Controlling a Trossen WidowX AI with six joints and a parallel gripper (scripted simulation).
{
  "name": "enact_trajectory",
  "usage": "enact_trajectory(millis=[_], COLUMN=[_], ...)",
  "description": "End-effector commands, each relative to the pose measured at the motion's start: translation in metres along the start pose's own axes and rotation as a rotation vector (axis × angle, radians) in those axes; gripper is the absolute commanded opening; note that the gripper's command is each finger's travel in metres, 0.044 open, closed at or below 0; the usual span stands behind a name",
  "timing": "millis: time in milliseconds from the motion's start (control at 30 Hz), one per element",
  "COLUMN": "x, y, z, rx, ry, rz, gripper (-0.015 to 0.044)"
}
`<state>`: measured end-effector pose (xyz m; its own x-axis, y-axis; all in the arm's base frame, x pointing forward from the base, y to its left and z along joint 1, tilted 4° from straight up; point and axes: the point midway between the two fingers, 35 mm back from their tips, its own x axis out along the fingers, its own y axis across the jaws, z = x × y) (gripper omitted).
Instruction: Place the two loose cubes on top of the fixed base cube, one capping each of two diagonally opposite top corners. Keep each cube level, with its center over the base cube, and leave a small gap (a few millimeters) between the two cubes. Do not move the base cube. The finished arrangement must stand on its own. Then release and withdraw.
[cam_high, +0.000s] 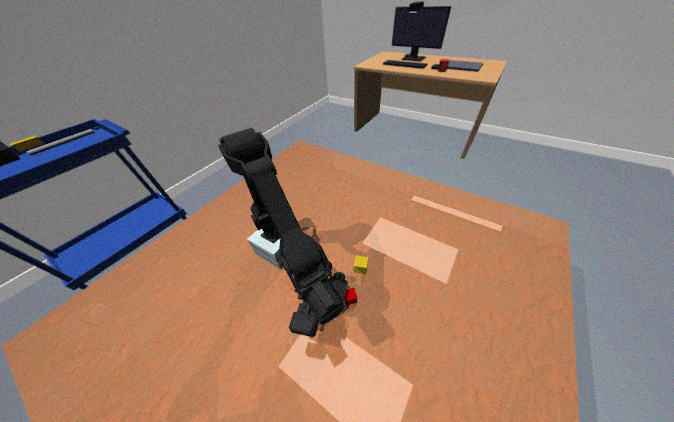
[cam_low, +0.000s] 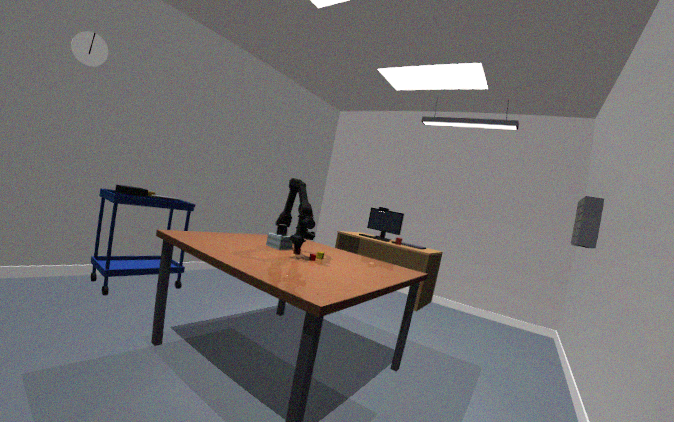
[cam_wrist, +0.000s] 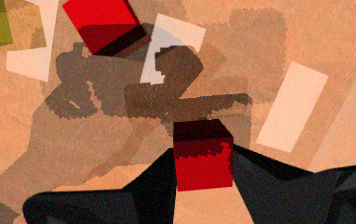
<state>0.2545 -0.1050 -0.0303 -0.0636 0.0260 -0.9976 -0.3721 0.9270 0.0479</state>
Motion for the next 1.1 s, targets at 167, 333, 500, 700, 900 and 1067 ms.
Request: enact_trajectory(millis=[167,333,500,700,900,1067], x=[-0.031,-0.046,-0.062,-0.081,-0.085,-0.083], y=[-0.003,-0.003,-0.002,0.0,0.002,0.01], z=[0.004,0.003,0.002,-0.001,0.0,0.012], rx=[0.004,0.004,0.004,0.004,0.012,0.072], ry=[-0.011,-0.011,-0.011,-0.011,-0.011,-0.014], rz=[-0.008,-0.008,-0.008,-0.008,-0.008,-0.008], gripper=[0.0105,0.0105,0.0105,0.0105,0.0105,0.0105])
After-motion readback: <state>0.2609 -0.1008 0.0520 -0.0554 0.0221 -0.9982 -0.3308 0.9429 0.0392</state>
